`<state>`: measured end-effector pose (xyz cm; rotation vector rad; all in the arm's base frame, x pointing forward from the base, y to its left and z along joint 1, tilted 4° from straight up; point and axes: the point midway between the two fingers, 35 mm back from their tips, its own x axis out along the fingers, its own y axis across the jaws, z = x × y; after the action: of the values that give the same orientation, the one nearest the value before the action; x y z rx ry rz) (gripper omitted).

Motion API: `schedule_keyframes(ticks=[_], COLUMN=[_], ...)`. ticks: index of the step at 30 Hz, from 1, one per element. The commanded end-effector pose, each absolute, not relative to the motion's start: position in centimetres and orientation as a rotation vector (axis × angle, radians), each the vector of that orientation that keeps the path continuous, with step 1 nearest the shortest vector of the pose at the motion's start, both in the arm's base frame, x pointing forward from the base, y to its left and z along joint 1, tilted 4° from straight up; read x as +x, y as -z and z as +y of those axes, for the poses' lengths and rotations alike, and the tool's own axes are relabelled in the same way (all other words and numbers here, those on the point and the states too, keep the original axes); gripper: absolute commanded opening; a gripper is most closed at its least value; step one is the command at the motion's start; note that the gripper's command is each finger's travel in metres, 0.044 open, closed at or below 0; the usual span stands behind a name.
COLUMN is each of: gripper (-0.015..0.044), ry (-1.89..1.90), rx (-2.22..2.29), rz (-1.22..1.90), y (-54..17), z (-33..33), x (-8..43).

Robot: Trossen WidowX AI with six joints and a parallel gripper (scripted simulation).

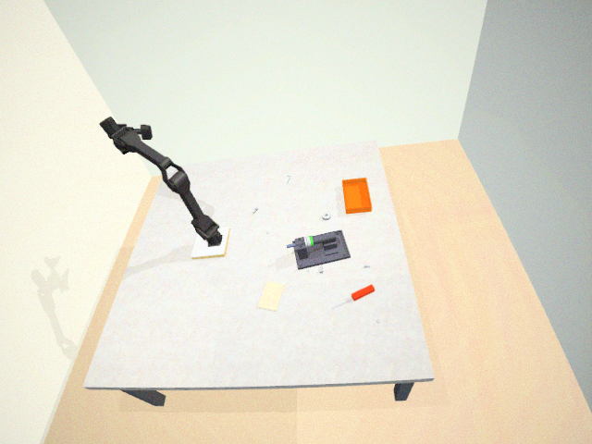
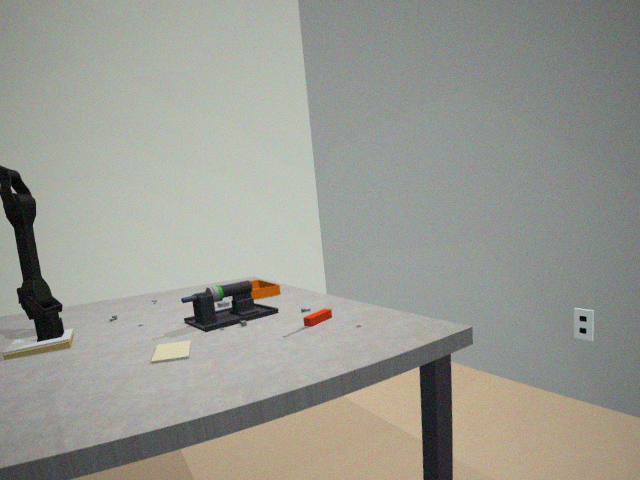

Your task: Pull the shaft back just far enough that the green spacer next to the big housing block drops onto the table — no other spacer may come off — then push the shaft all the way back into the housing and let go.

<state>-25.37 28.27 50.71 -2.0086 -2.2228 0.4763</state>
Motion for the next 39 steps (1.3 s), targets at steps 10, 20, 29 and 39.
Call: schedule_keyframes(ticks=[10, 20, 29, 39], gripper=[0.044, 0.044, 0.044, 0.044], ry=[-0.675, -0.924, -1.07, -1.035], rx=[-2.193, -2.281, -2.233, -1.987], rz=[-1.88, -1.248, -0.645, 0.028], y=[-47.1, -41.7, -35.8, -30.2], z=[36.6, 43.2, 43.4, 36.4], x=[-18.0, -3.6, 11.1, 27.0])
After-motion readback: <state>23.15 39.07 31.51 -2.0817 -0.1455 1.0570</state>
